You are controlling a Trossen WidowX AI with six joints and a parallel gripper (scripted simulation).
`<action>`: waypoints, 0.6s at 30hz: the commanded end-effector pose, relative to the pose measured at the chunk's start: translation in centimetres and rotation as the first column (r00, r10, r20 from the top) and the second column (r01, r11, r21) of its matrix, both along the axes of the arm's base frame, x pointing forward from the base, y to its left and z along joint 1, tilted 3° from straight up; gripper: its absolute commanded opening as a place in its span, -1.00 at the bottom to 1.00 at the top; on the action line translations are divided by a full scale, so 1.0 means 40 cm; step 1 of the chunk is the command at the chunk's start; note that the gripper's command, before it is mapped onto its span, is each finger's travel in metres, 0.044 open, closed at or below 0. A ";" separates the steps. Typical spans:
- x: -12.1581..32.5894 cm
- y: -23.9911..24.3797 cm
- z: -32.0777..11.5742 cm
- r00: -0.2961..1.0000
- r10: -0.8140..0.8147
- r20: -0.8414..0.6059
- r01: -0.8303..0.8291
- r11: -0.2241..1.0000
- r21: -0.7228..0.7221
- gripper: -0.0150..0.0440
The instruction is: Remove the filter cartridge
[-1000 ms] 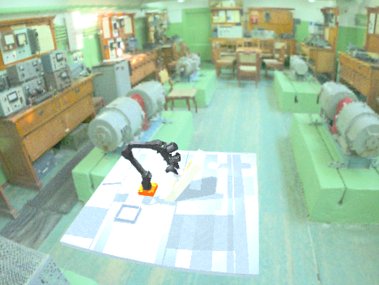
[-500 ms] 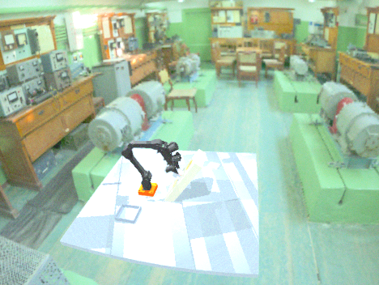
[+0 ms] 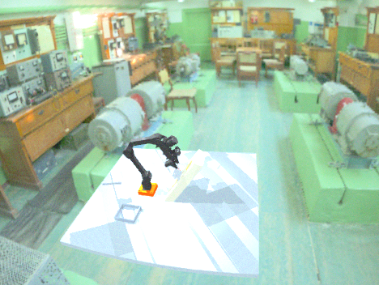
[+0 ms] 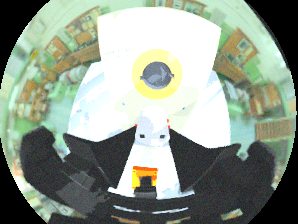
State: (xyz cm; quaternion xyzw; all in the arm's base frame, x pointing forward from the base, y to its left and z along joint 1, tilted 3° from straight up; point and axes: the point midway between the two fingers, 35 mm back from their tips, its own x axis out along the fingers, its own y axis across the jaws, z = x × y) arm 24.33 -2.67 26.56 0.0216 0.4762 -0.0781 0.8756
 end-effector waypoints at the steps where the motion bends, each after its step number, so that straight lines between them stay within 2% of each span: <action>1: -0.017 0.003 0.045 1.000 -0.008 0.012 0.008 1.000 0.000 -0.49; 10: -0.073 0.013 0.122 1.000 -0.008 0.010 0.008 1.000 0.000 -0.49; 18: -0.073 -0.019 0.121 1.000 -0.007 -0.001 0.007 1.000 -0.001 -0.49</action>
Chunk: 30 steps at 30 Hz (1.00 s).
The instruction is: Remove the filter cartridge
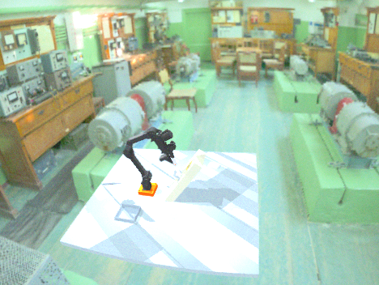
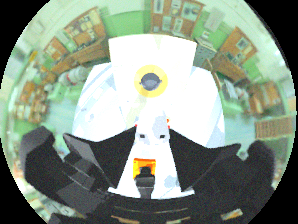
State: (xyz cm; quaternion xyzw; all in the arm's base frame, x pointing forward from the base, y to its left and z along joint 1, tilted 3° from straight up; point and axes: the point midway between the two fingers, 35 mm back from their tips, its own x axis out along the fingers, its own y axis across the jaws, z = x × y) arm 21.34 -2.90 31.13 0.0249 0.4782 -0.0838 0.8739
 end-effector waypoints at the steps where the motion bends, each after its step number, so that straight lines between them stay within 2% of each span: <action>1: 0.002 -0.019 0.006 1.000 0.006 0.002 -0.006 1.000 -0.002 -0.49; 27: -0.017 -0.185 -0.007 1.000 0.006 0.009 -0.006 1.000 -0.010 -0.49; 30: -0.023 -0.181 -0.008 0.999 -0.038 0.004 0.038 0.999 -0.006 -0.49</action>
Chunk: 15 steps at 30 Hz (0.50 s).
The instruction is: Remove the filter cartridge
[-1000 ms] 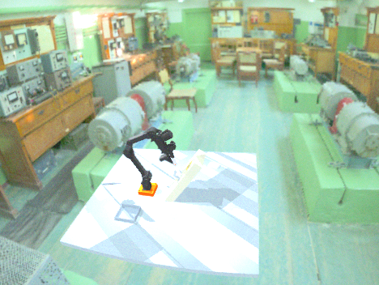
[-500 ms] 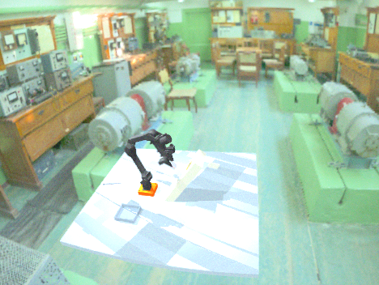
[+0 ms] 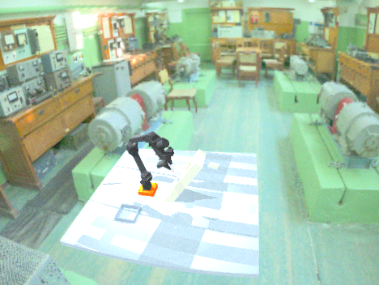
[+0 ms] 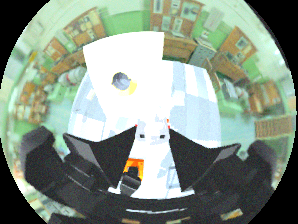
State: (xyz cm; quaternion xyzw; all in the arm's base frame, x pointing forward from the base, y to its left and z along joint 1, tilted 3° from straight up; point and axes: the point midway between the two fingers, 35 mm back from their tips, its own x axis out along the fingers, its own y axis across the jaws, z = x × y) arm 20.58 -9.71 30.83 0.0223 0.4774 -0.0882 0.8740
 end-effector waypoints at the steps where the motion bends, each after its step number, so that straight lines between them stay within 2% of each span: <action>1: -0.008 -0.021 -0.002 0.998 -0.058 0.004 0.058 0.998 0.004 -0.49; 15: -0.084 -0.159 -0.027 0.920 -0.391 0.013 0.391 0.920 0.021 -0.49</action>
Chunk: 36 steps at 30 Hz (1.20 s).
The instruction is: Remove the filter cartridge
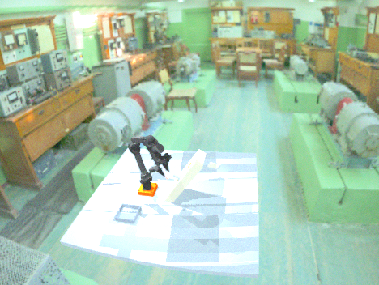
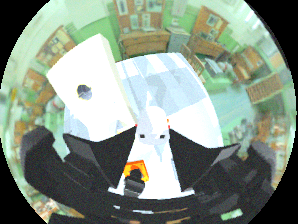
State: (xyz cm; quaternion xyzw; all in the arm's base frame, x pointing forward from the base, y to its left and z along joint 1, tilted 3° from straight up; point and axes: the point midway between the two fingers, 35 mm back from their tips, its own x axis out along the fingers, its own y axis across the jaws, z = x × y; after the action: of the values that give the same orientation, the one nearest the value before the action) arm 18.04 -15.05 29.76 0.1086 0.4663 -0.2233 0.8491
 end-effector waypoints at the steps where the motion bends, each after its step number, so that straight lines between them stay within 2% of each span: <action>1: -0.028 -0.035 -0.002 0.995 -0.101 0.012 0.101 0.995 -0.003 -0.49; 14: -0.135 -0.140 -0.025 0.912 -0.409 0.027 0.409 0.913 0.010 -0.49; 28: -0.278 -0.220 -0.050 0.720 -0.693 0.045 0.692 0.721 0.025 -0.49; 36: -0.296 -0.227 -0.054 0.692 -0.721 0.048 0.720 0.693 0.026 -0.49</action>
State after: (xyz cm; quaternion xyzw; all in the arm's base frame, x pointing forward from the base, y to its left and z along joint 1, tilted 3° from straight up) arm 6.48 -24.09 27.45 0.2901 0.3713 -0.5253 0.7086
